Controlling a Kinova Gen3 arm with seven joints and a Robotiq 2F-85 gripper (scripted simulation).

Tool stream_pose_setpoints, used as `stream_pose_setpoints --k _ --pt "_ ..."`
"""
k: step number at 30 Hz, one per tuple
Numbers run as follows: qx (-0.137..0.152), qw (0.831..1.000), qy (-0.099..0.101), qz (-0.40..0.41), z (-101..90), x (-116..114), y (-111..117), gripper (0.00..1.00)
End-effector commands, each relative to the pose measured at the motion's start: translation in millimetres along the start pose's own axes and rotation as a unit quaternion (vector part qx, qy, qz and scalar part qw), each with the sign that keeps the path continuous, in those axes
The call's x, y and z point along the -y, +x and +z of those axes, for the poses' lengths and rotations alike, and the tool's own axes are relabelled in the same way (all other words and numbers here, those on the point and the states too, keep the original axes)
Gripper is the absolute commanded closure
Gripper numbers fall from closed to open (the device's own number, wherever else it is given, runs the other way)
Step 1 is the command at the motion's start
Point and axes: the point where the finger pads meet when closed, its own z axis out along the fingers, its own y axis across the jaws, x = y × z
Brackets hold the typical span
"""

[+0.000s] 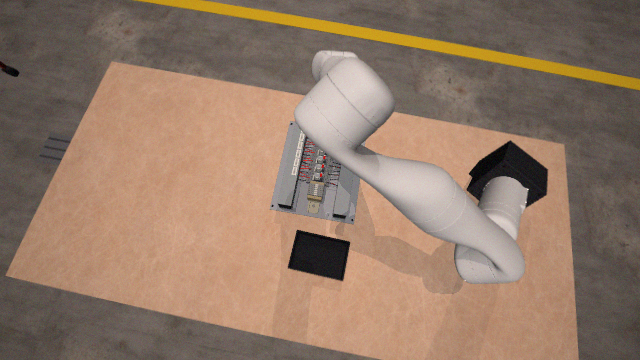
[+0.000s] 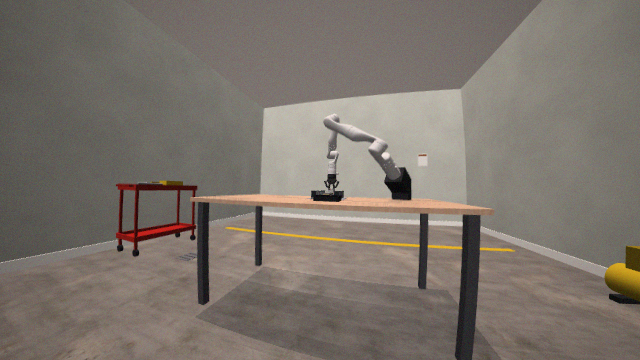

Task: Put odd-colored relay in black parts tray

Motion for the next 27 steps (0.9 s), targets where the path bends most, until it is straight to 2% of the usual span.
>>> stream_pose_setpoints --k 1,27 --pt "-0.001 1.000 -0.007 0.000 -1.3 0.3 0.6 1.00" --pt "-0.001 1.000 -0.008 0.000 -4.1 0.4 0.6 1.00"
